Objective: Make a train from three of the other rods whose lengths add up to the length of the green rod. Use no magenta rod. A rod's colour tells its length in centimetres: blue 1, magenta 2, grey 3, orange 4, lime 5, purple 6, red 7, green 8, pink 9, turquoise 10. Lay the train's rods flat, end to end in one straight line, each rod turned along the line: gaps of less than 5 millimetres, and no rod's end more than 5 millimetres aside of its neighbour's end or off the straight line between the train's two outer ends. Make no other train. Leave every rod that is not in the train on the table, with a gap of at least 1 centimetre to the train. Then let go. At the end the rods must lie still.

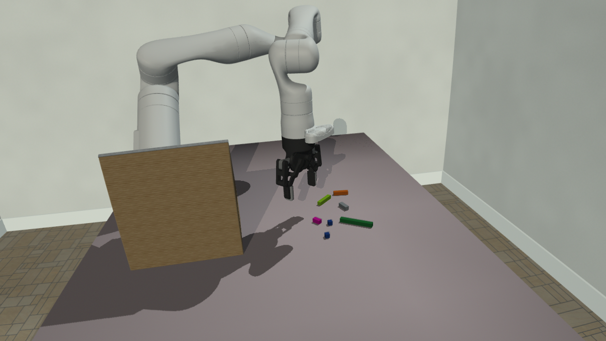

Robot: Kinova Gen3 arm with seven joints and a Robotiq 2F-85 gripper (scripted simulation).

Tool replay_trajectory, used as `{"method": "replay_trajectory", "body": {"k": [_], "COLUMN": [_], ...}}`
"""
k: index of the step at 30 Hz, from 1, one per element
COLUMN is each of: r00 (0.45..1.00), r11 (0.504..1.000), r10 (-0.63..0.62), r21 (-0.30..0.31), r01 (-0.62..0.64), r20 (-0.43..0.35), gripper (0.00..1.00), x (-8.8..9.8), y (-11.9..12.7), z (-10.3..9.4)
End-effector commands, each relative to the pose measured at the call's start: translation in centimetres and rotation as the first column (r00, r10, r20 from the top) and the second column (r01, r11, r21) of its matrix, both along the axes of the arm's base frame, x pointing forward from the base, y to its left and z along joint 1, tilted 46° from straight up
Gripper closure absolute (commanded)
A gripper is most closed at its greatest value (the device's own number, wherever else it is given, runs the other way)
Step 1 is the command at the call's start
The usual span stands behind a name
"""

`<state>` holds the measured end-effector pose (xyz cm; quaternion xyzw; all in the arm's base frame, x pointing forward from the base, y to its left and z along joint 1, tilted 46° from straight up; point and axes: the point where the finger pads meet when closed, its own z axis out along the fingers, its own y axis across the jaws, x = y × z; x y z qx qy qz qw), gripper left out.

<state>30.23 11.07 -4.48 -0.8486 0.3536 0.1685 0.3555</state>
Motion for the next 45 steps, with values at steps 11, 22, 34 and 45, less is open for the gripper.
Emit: {"method": "replay_trajectory", "body": {"k": [11,22,34,45], "r00": [0.999,0.979,0.905,0.758], "r11": [0.999,0.989,0.953,0.882], "r10": [-0.038,-0.145,-0.3,-0.461], "r21": [-0.003,-0.019,-0.064,-0.145], "r01": [0.038,0.144,0.295,0.449], "r20": [-0.037,-0.146,-0.302,-0.462], "gripper": [0.0,0.0,0.0,0.0], "x": [0.2,0.5,1.0,1.6], "y": [-0.2,-0.7,-1.4,-2.3], "z": [-0.1,-0.6,-1.2,-2.0]}}
